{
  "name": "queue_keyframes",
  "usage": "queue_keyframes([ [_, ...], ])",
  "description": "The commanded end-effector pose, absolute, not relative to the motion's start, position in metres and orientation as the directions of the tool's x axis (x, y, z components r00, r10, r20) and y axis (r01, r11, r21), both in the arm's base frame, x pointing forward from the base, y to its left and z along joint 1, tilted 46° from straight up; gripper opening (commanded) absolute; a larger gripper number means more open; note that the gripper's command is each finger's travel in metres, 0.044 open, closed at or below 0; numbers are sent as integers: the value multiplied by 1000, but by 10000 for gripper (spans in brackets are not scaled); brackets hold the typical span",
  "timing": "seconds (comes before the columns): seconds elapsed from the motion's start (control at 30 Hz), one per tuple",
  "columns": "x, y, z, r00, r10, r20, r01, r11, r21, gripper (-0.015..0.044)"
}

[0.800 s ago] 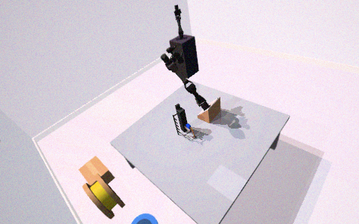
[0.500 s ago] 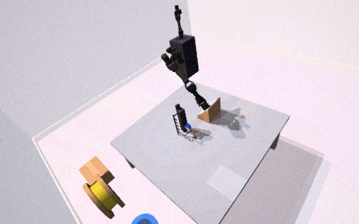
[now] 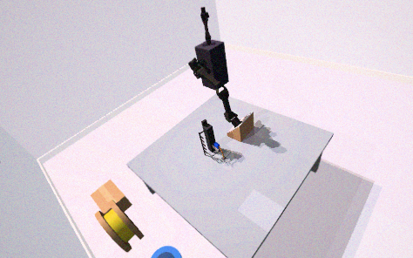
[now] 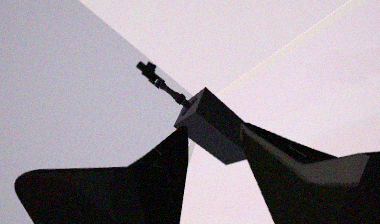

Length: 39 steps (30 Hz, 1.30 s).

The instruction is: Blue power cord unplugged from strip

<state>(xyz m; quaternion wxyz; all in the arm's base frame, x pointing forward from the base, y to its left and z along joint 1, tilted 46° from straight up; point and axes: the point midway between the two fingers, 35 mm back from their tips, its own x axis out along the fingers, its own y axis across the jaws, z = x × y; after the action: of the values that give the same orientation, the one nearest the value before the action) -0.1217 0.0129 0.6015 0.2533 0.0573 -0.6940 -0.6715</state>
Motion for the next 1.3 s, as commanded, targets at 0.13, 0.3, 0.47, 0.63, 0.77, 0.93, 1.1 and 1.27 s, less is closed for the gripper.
queue_keyframes([
  [0.13, -112, -66, 595, -726, -646, 236, 299, 13, 954, 160],
  [0.3, -93, -109, 588, -613, -761, 209, 338, -14, 941, 160],
  [0.47, -66, -148, 580, -483, -857, 178, 389, -27, 921, 160],
  [0.63, -30, -181, 569, -340, -929, 144, 446, -25, 895, 160],
  [0.77, 3, -202, 559, -219, -969, 114, 494, -9, 870, 160],
  [0.93, 50, -219, 544, -63, -995, 74, 552, 27, 833, 160],
  [1.1, 99, -228, 528, 94, -995, 30, 606, 81, 792, 160],
  [1.27, 150, -226, 509, 246, -969, -16, 648, 153, 746, 160],
])
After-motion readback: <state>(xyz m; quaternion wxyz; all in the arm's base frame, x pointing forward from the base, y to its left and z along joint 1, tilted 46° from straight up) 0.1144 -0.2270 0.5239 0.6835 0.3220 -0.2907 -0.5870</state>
